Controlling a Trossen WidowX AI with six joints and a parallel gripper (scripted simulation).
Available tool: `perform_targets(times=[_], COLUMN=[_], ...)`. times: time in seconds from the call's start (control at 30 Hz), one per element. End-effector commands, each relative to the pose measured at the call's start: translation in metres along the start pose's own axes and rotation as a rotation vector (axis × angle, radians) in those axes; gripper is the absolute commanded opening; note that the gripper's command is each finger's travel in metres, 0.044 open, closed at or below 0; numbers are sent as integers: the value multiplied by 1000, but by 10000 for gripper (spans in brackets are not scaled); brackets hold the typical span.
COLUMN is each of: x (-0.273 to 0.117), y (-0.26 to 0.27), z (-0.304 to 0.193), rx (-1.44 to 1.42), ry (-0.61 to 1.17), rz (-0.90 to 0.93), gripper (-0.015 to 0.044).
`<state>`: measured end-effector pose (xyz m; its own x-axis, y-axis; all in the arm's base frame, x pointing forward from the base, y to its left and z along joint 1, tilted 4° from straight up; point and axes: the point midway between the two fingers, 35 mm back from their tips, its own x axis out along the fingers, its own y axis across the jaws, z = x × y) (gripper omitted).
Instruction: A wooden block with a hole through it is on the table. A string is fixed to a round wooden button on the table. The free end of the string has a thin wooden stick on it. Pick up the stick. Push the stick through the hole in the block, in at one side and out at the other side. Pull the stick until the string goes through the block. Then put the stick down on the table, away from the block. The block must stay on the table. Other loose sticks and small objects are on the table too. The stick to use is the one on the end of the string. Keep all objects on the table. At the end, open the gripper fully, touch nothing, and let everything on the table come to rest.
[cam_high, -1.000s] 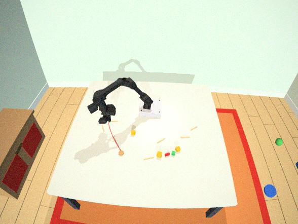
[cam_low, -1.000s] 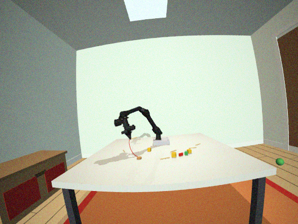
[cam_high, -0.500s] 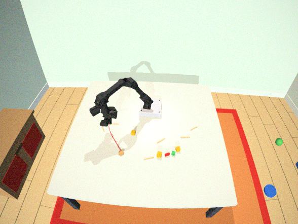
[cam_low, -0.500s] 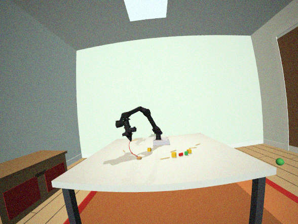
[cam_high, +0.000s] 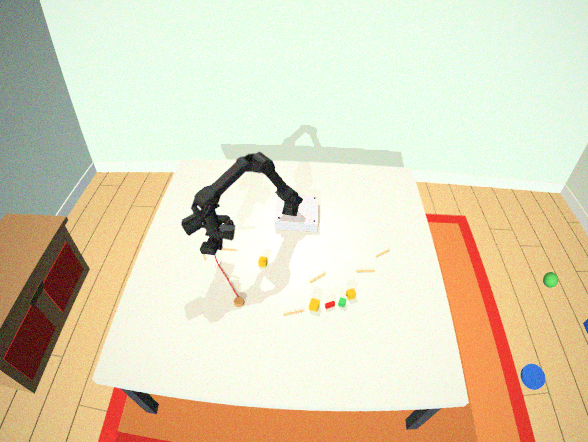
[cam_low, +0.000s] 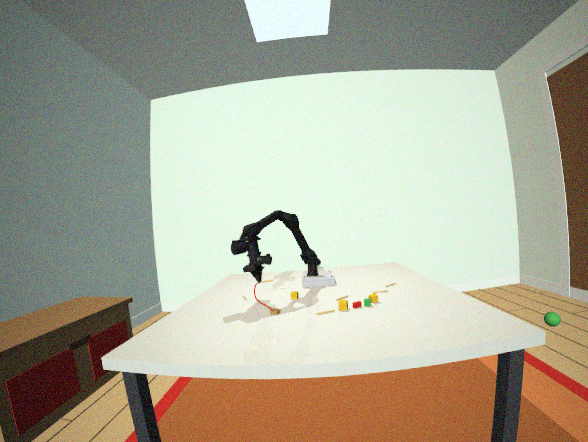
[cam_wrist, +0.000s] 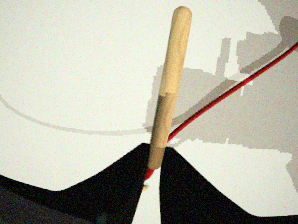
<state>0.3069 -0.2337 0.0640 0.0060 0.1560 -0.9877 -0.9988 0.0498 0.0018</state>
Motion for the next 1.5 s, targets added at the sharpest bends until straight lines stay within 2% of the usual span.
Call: perform_targets(times=[0.0,0.97,1.47], x=[3,35,32], y=[0,-8,-9], z=[3,19,2], rx=[2,18,19], ry=[18,132,135], rz=[2,-13,-14], gripper=[0,0,0])
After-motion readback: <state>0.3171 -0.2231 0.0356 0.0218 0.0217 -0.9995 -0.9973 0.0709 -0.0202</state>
